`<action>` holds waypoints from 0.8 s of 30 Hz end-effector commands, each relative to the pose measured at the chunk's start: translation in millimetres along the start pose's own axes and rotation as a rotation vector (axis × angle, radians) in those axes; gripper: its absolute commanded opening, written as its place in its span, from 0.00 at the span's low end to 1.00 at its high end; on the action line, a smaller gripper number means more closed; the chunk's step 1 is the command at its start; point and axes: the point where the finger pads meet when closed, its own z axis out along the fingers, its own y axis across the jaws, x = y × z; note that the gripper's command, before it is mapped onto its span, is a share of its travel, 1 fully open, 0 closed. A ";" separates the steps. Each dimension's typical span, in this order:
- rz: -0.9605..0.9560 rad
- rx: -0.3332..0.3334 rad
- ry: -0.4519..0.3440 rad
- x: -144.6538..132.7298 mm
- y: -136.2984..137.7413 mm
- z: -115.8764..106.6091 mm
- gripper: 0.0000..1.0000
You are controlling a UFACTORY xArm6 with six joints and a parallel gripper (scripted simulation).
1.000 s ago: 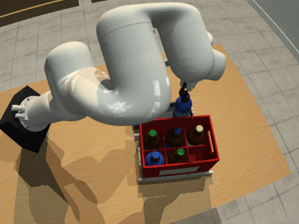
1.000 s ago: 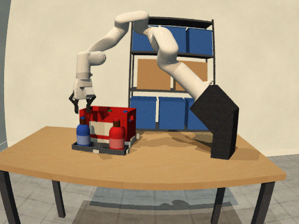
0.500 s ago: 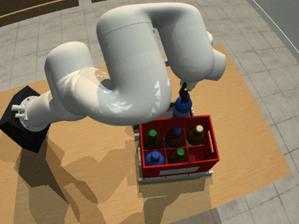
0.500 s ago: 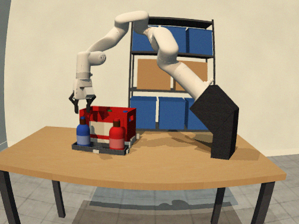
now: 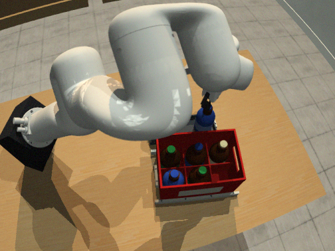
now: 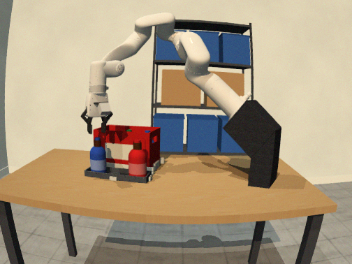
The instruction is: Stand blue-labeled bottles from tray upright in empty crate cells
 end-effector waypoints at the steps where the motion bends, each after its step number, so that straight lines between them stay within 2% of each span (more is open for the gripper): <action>1: 0.001 -0.003 -0.001 -0.8 1.0 -1.0 0.65; 24: 0.001 -0.003 -0.001 -0.8 1.0 3.0 0.65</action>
